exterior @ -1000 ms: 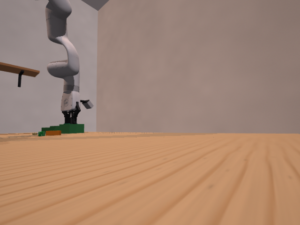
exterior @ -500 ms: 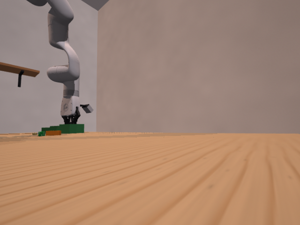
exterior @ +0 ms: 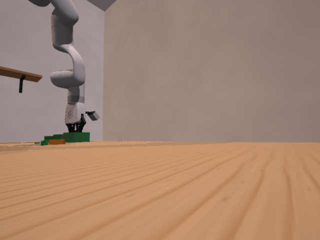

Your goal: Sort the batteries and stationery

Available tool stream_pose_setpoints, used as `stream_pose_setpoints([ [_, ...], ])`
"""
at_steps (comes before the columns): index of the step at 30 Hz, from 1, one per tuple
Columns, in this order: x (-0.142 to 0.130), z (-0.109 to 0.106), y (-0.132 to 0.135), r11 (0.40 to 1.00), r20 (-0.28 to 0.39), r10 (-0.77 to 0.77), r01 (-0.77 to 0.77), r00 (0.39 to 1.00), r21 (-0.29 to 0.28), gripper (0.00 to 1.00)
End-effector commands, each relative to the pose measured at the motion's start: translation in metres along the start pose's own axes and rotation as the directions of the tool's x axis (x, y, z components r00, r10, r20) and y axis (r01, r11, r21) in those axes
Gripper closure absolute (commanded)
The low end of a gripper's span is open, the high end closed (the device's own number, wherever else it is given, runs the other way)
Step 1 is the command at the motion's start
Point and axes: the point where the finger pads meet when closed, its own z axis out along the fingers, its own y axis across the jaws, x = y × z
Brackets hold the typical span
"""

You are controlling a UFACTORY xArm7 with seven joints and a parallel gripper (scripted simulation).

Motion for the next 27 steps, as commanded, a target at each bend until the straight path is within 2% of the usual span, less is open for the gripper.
stream_pose_setpoints([
  [1, 0.002, -0.001, 0.000, 1.000, -0.003, 0.000, 0.000, 1.000, 0.000, 0.53],
  [9, 0.002, -0.001, 0.000, 1.000, -0.004, 0.000, 0.000, 1.000, 0.000, 0.53],
  [27, 0.002, -0.022, 0.000, 1.000, -0.004, 0.000, 0.000, 1.000, 0.000, 0.53],
])
